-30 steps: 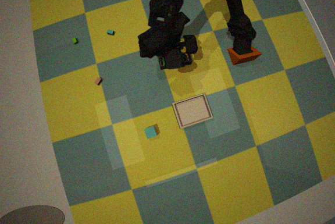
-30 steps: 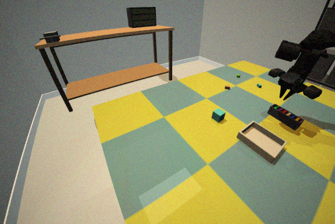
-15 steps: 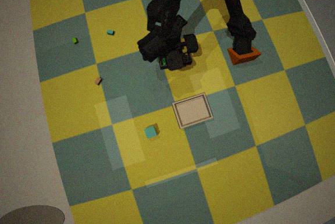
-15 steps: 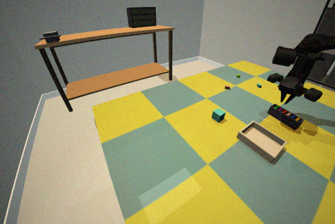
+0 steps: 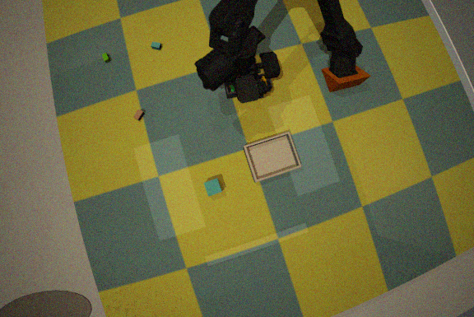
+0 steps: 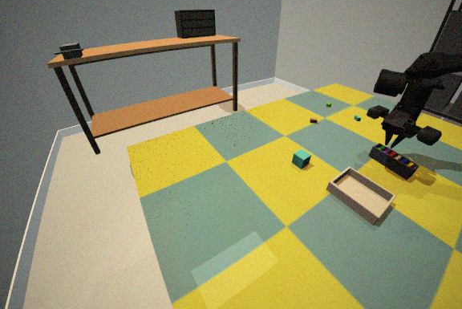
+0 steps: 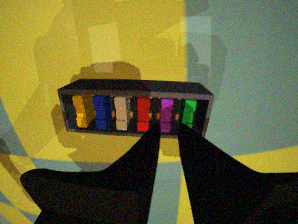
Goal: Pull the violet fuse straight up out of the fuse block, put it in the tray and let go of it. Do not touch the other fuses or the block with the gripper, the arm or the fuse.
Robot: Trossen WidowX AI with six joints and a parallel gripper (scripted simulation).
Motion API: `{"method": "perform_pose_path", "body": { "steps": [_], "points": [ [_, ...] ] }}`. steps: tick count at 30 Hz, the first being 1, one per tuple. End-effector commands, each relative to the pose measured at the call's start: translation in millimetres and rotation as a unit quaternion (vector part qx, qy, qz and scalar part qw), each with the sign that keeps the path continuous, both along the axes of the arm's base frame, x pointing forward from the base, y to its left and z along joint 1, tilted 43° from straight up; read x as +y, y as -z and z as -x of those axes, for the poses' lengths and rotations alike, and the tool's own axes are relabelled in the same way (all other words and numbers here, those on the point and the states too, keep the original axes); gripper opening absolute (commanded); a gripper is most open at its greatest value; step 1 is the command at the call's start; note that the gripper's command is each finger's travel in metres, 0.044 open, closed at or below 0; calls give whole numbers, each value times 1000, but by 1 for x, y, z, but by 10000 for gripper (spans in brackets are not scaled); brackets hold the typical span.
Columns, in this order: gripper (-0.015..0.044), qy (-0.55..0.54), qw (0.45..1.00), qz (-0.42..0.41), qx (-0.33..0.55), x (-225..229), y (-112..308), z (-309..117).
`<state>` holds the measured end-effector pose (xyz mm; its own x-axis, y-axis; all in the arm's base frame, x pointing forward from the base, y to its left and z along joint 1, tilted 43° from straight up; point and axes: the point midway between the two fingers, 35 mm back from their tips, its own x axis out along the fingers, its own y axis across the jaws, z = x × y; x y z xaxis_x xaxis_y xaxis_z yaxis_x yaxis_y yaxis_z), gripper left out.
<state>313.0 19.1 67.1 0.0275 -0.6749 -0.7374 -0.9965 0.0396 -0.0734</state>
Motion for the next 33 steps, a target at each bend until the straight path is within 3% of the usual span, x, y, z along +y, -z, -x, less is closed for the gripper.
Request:
{"method": "perform_pose_path", "body": {
  "steps": [1,27,33],
  "points": [
    [67,-2,1000,2,1,-2,3,0],
    [67,-2,1000,2,1,-13,17,1],
    [27,0,1000,1,0,-12,16,1]
  ]
}}
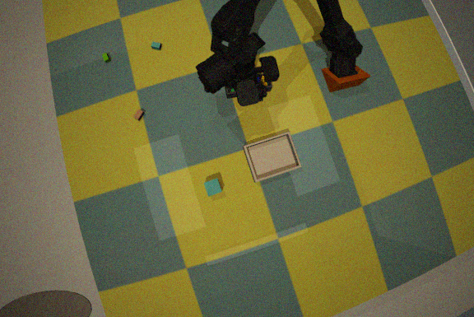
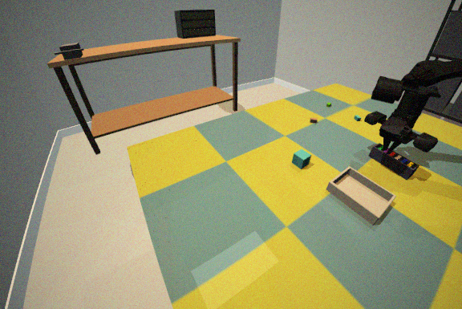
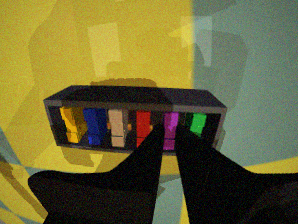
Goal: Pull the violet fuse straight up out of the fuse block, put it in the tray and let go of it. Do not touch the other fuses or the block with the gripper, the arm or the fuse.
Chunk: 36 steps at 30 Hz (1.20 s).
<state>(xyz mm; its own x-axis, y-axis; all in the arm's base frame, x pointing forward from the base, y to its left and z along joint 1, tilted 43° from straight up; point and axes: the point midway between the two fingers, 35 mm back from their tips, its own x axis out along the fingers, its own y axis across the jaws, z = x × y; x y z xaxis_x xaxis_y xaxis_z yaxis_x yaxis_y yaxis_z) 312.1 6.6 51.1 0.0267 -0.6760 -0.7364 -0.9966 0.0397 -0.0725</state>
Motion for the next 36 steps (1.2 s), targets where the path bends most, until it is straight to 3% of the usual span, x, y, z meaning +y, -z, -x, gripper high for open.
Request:
{"method": "perform_pose_path", "body": {
  "steps": [1,4,36],
  "points": [
    [20,0,1000,0,0,0,0,0],
    [0,0,1000,0,0,0,0,0],
    [0,-1,1000,0,0,10,-10,0]
  ]
}}
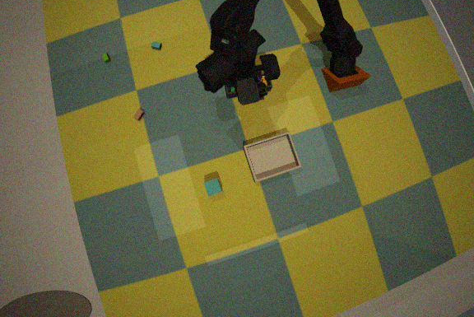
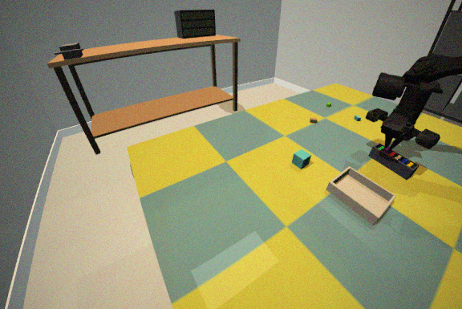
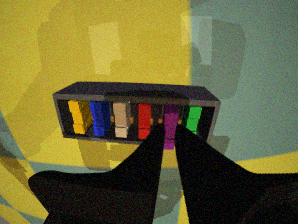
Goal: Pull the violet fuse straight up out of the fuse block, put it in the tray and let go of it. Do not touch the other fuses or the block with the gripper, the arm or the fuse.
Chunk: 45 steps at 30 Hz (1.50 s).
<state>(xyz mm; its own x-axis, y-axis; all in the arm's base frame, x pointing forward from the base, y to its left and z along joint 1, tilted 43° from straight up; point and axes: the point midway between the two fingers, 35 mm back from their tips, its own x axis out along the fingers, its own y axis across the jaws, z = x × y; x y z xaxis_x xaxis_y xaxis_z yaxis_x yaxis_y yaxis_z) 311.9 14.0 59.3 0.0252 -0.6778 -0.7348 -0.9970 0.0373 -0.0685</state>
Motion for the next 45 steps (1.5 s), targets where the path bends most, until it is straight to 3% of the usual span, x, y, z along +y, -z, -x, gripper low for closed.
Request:
{"method": "perform_pose_path", "body": {
  "steps": [1,45],
  "points": [
    [0,0,1000,-1,-2,3,-2,-1],
    [0,-1,1000,-1,-1,17,-18,1]
  ]
}}
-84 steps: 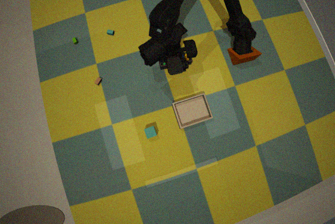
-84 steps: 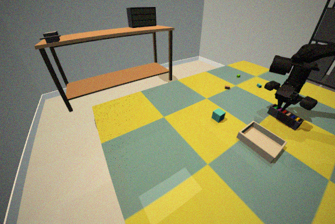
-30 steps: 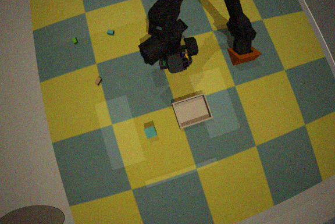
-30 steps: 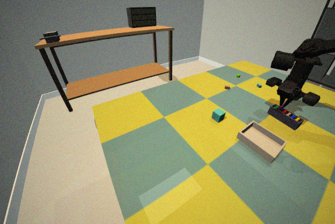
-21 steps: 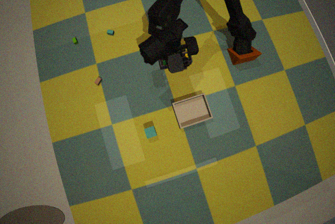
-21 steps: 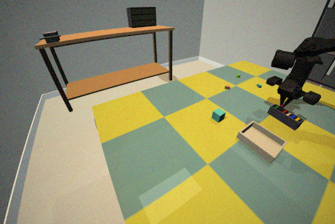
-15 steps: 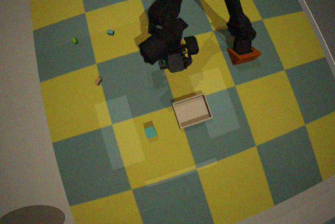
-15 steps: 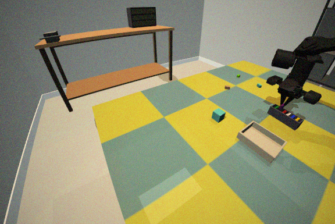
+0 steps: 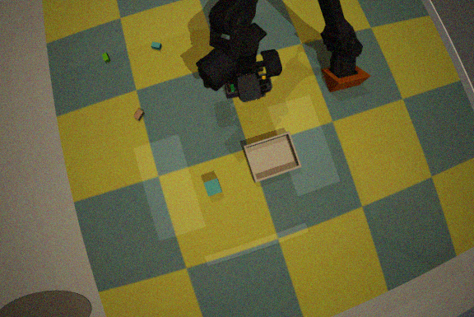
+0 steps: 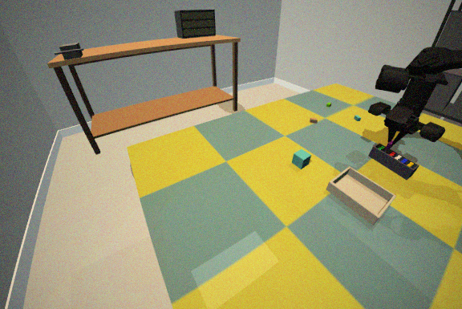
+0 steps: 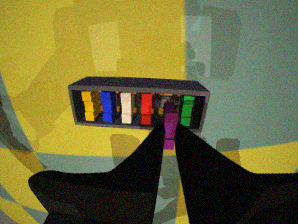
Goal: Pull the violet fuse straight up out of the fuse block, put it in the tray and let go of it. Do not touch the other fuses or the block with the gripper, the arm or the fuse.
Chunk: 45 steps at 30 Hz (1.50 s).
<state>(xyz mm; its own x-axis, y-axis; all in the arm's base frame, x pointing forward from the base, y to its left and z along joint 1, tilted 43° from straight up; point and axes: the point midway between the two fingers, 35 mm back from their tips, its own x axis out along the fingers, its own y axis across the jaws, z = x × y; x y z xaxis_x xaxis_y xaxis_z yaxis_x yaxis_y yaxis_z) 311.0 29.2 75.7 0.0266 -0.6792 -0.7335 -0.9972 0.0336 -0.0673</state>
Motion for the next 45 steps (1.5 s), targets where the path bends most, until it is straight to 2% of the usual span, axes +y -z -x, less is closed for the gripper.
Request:
{"method": "perform_pose_path", "body": {
  "steps": [1,22,34,45],
  "points": [
    [0,1,1000,-2,-2,2,-2,0],
    [0,1,1000,-2,-2,19,-19,0],
    [0,-2,1000,-12,-1,81,29,-1],
    [0,-1,1000,-13,-1,138,81,14]
  ]
}}
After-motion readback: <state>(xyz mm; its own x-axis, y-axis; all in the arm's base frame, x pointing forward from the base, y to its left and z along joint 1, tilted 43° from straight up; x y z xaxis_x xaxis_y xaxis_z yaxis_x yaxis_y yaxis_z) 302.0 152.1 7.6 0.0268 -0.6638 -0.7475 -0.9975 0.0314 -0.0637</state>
